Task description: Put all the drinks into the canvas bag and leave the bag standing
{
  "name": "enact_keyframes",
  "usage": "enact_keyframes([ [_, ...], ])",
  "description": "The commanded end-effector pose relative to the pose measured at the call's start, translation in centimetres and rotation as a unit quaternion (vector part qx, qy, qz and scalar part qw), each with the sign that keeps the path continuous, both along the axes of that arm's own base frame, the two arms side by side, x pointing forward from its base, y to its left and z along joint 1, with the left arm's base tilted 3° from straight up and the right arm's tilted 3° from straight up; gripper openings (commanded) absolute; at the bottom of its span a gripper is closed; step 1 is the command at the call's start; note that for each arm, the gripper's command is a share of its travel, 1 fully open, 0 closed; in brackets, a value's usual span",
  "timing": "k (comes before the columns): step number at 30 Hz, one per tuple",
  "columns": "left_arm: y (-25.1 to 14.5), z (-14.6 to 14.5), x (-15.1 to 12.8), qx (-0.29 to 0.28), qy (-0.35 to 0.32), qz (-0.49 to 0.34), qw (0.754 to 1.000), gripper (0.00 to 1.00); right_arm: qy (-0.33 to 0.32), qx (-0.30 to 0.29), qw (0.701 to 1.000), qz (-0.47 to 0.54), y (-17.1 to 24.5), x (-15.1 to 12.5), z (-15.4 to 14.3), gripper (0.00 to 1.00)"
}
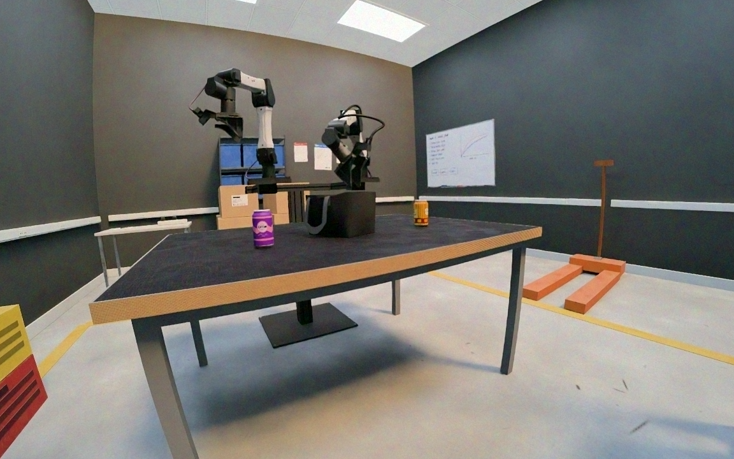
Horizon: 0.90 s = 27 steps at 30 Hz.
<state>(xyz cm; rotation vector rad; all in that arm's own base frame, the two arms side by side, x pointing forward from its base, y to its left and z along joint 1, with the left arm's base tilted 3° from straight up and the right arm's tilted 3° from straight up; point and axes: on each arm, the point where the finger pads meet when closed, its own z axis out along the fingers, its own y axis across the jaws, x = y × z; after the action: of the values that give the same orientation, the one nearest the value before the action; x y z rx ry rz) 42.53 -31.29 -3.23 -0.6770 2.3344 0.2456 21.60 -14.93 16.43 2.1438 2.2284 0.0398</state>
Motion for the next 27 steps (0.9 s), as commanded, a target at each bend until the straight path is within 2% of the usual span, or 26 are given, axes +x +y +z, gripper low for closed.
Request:
enact_keyframes([
  [1, -1.5, 6.1, 0.7, -0.032, -0.039, 0.0, 0.999, 0.91, -0.018, -0.026, 0.999, -0.005, -0.6, 0.3, 1.3, 1.0],
  [6, -1.3, 6.7, 1.2, -0.038, -0.044, 0.005, 0.998, 0.91, -0.018, -0.026, 0.999, -0.005, -0.6, 0.3, 1.3, 1.0],
  [7, -0.9, 5.5, 0.4, -0.019, -0.021, 0.003, 1.0, 0.91, -0.018, -0.026, 0.999, -0.005, -0.6, 0.3, 1.3, 1.0],
  [8, -1.5, 7.5, 0.2, -0.029, -0.033, -0.002, 0.999, 0.91, -0.018, -0.026, 0.999, -0.005, -0.6, 0.3, 1.3, 1.0],
  [12, -1.5, 8.7, 0.2, -0.032, -0.036, -0.001, 0.999, 0.91, -0.018, -0.026, 0.999, -0.005, -0.6, 0.3, 1.3, 1.0],
  [18, -1.5, 8.7, 1.4, -0.048, -0.052, 0.006, 0.997, 0.91, -0.018, -0.026, 0.999, -0.005, -0.6, 0.3, 1.3, 1.0],
  [20, -0.5, 6.8, 0.6, -0.029, -0.034, 0.006, 0.999, 0.91, -0.018, -0.026, 0.999, -0.005, -0.6, 0.3, 1.3, 1.0],
  [27, -0.6, 7.2, 0.8, -0.033, -0.037, 0.005, 0.999, 0.91, -0.018, -0.026, 0.999, -0.005, -0.6, 0.3, 1.3, 1.0],
])
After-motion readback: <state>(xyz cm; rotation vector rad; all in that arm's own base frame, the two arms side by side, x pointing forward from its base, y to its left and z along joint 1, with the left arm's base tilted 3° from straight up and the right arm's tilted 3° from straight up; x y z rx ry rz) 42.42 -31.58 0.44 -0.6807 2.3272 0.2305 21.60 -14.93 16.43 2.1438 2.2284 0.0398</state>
